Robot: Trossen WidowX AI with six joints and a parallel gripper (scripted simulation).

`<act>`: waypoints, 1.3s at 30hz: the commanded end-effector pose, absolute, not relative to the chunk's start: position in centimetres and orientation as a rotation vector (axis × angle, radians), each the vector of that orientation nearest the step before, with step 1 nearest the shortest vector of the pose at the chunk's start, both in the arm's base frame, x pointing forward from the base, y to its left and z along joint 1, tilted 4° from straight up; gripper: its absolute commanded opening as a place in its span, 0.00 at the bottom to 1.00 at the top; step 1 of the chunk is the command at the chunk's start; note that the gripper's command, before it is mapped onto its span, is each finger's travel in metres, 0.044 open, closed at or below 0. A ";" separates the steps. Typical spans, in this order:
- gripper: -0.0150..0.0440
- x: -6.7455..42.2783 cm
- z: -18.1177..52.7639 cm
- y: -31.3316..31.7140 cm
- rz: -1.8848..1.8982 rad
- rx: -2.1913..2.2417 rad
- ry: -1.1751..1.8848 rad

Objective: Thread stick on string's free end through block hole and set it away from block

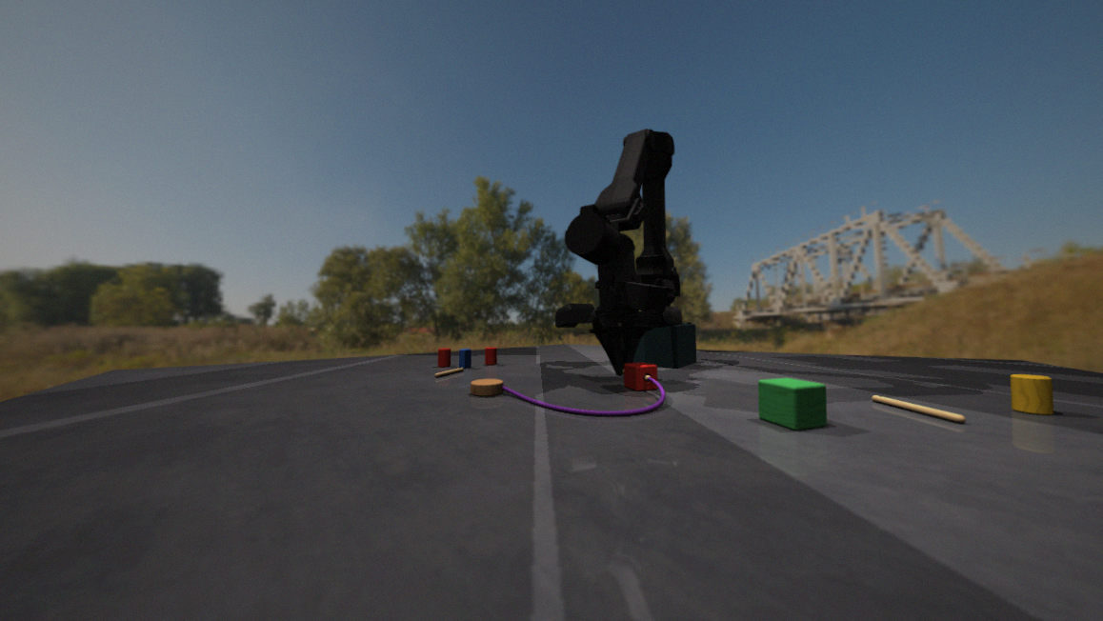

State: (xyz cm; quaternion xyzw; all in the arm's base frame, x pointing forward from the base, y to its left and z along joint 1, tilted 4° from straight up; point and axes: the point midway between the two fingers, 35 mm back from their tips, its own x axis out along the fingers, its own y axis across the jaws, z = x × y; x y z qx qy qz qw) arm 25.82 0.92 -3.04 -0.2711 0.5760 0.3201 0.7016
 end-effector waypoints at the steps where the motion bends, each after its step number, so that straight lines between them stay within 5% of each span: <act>1: 0.25 25.4 -3.1 0.5 0.717 -0.605 1.277; 39: 0.25 22.3 -3.6 -3.2 0.672 -0.563 1.298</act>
